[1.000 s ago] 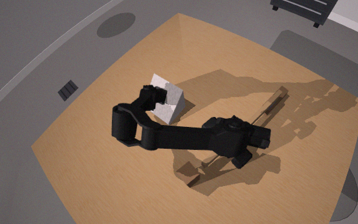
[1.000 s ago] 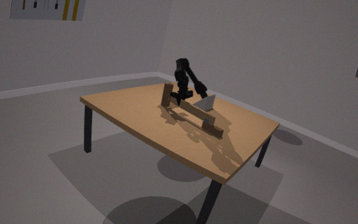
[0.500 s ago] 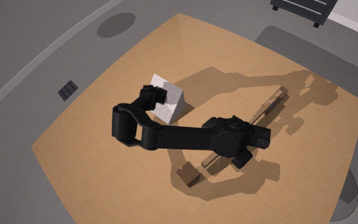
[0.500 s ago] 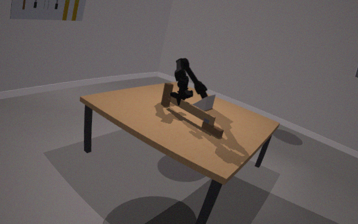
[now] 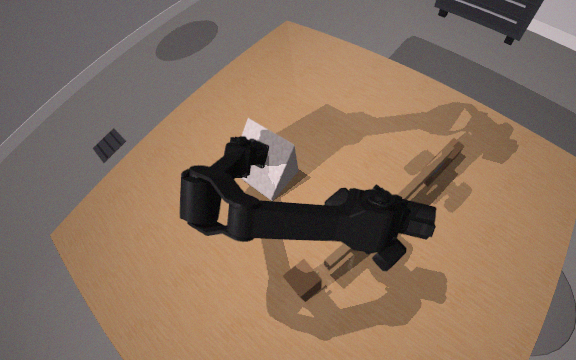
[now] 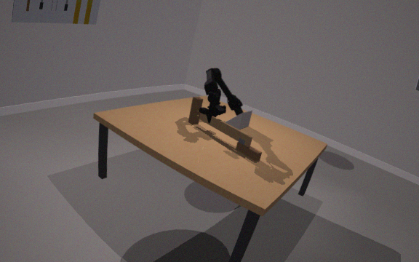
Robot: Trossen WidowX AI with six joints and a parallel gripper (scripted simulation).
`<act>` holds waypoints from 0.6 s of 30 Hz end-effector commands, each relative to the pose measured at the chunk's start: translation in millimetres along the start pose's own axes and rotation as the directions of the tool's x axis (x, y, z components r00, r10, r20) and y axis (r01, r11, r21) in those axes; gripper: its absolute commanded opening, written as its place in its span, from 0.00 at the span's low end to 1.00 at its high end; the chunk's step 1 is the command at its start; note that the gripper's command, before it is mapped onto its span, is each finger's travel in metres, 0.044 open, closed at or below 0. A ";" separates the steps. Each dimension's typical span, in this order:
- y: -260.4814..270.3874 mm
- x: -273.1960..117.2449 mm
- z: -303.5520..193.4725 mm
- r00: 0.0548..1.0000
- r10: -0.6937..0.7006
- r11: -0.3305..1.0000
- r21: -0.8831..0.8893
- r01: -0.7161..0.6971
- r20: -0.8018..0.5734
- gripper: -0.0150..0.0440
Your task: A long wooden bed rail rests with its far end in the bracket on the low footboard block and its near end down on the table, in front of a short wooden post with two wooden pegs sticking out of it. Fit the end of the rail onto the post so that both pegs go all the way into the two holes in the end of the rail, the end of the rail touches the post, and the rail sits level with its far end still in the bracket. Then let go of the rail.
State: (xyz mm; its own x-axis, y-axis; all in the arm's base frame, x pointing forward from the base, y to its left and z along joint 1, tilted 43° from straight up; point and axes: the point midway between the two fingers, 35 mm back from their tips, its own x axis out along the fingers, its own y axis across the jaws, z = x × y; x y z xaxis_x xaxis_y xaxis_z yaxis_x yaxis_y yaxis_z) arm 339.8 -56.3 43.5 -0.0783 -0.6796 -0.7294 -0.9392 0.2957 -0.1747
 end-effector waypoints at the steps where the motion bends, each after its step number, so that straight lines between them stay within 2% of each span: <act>1: 0.1 -2.3 -0.4 1.000 -0.003 1.000 -0.002 0.003 0.005 0.25; 18: 0.1 -0.2 2.0 1.000 -0.003 1.000 -0.002 0.003 0.005 0.25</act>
State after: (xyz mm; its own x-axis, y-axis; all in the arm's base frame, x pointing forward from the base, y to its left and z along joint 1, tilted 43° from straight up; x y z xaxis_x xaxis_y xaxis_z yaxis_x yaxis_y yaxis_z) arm 339.4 -56.4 43.6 -0.0786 -0.6794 -0.7295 -0.9391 0.2959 -0.1745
